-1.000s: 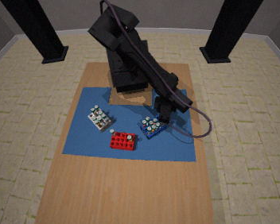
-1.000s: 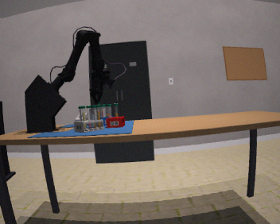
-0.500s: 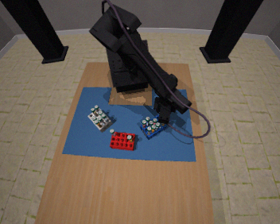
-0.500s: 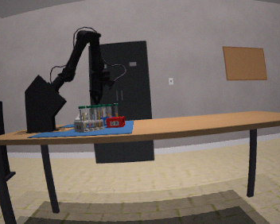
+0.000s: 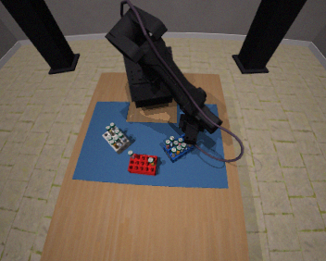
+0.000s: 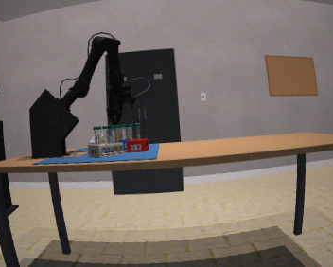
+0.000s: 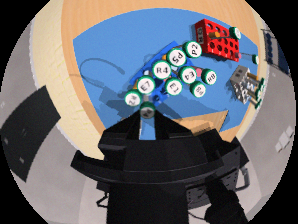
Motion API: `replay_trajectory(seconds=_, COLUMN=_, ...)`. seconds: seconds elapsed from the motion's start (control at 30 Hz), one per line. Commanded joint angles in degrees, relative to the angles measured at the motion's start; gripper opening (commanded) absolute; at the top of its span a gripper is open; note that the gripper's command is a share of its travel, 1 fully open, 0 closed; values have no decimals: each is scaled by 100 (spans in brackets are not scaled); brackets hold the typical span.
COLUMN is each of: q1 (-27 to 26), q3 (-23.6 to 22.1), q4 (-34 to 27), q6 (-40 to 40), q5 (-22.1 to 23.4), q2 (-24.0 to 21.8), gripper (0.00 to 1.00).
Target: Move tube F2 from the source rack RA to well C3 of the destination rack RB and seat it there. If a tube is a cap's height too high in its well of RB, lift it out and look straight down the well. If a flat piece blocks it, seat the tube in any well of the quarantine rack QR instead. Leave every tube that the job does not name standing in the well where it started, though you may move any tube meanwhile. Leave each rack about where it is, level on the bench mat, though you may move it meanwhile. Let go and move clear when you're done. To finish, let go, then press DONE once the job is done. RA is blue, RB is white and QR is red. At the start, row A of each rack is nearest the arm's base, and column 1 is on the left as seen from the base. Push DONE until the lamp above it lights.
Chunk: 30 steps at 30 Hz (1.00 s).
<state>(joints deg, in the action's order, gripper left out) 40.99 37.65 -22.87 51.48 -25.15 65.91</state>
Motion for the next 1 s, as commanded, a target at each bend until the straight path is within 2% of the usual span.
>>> replay_trajectory(seconds=0.0, q1=-76, q3=-141, q4=66, q6=-60, q5=-63, q2=87, gripper=0)
replay_trajectory(seconds=0.7, q1=-130, q3=-178, q4=119, q6=-97, q5=-35, q2=115, gripper=0)
replay_trajectory(seconds=0.73, q1=-79, q3=-61, q4=146, q6=-72, q5=16, q2=69, gripper=0)
replay_trajectory(seconds=0.9, q1=-79, q3=-61, q4=146, q6=-72, q5=16, q2=69, gripper=0)
replay_trajectory(seconds=0.93, q1=-79, q3=-61, q4=146, q6=-72, q5=16, q2=69, gripper=24)
replay_trajectory(seconds=0.97, q1=-79, q3=-61, q4=146, q6=-72, q5=16, q2=69, gripper=24)
